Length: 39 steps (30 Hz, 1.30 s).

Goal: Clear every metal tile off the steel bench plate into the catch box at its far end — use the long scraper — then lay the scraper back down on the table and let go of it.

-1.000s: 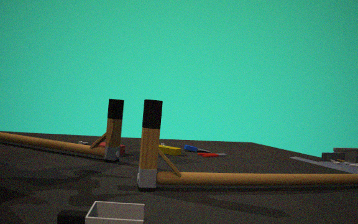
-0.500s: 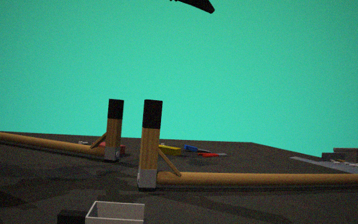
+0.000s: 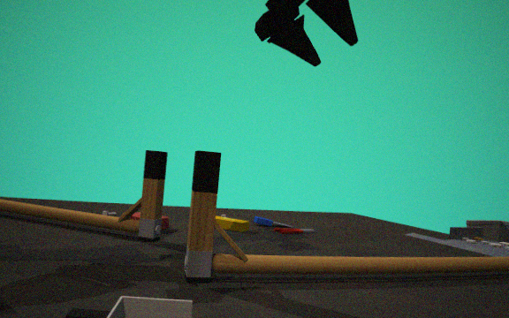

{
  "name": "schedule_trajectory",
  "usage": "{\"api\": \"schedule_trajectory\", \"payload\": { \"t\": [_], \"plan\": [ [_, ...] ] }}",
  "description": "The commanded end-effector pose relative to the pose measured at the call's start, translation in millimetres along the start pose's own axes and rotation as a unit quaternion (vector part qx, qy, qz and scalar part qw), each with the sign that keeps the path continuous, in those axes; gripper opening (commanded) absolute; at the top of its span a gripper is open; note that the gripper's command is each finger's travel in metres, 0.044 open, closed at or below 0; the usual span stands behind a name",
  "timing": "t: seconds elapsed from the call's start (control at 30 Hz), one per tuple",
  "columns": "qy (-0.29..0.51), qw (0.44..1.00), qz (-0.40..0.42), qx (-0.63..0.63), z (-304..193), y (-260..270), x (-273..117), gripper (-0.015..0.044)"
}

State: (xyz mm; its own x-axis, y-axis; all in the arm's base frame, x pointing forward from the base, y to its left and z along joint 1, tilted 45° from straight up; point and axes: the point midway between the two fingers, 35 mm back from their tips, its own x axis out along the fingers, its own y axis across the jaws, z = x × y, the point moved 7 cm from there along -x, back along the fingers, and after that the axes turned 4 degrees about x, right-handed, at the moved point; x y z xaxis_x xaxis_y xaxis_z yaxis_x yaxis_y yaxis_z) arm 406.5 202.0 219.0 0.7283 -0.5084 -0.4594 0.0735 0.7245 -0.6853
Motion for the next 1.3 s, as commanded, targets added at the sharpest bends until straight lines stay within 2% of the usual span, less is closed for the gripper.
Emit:
{"api": "schedule_trajectory", "payload": {
  "t": [0.0, 0.63, 1.27],
  "plan": [
    [0.023, 1.000, -0.003, 0.008, 2, 0, 20, 0.0440],
    [0.119, 0.992, -0.022, 0.040, -6, -10, 101, 0.0440],
    [0.217, 0.972, -0.042, 0.078, -35, -27, 181, 0.0440]
  ]
}}
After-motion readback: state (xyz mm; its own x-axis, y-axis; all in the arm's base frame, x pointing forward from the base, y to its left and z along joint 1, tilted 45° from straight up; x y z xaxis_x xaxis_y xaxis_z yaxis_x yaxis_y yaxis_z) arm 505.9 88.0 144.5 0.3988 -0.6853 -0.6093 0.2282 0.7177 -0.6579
